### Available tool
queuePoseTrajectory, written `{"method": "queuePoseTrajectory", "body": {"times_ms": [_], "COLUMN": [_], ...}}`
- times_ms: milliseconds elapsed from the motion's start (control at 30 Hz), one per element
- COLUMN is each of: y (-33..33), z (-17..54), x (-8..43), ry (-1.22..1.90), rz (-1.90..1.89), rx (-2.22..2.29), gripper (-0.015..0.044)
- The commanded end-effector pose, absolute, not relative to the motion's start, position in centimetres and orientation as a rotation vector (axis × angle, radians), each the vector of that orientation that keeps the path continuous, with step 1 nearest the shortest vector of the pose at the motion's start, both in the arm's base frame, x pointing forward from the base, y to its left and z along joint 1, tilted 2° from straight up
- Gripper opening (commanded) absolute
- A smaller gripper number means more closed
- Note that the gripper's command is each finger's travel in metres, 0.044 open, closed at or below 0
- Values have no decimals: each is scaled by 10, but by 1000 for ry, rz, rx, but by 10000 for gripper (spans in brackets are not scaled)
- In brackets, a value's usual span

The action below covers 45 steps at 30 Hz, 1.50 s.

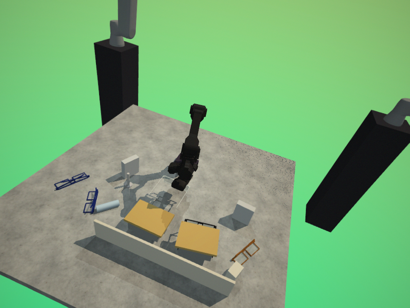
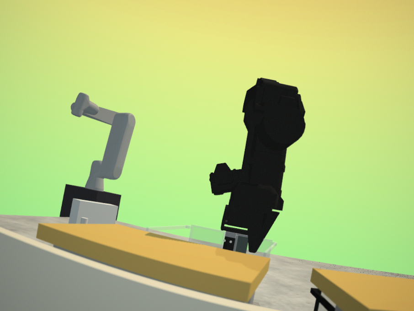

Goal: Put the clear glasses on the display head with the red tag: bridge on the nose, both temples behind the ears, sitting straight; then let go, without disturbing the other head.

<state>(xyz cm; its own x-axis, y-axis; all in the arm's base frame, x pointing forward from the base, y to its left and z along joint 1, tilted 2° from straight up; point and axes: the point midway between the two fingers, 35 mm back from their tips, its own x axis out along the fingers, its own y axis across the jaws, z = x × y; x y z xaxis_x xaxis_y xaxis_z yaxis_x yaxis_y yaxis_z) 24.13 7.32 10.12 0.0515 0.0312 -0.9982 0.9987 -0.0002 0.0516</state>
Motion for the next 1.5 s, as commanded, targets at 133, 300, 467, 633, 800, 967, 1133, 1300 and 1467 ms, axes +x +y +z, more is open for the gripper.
{"method": "queuePoseTrajectory", "body": {"times_ms": [133, 300, 467, 633, 800, 967, 1133, 1300, 1467], "y": [72, 71, 70, 70, 70, 70, 70, 69, 69], "z": [92, 88, 84, 83, 83, 83, 83, 83, 84], "x": [240, 240, 240, 240, 241, 246, 253, 258, 262], "ry": [1192, 1192, 1192, 1192, 1192, 1191, 1187, 1184, 1184], "rz": [-1167, -1167, -1167, -1167, -1167, -1165, -1151, -1142, -1140], "rx": [1251, 1251, 1251, 1251, 1251, 1253, 1265, 1273, 1275], "gripper": [0, 0, 0, 0, 0, 0, 0, 0, 0]}}
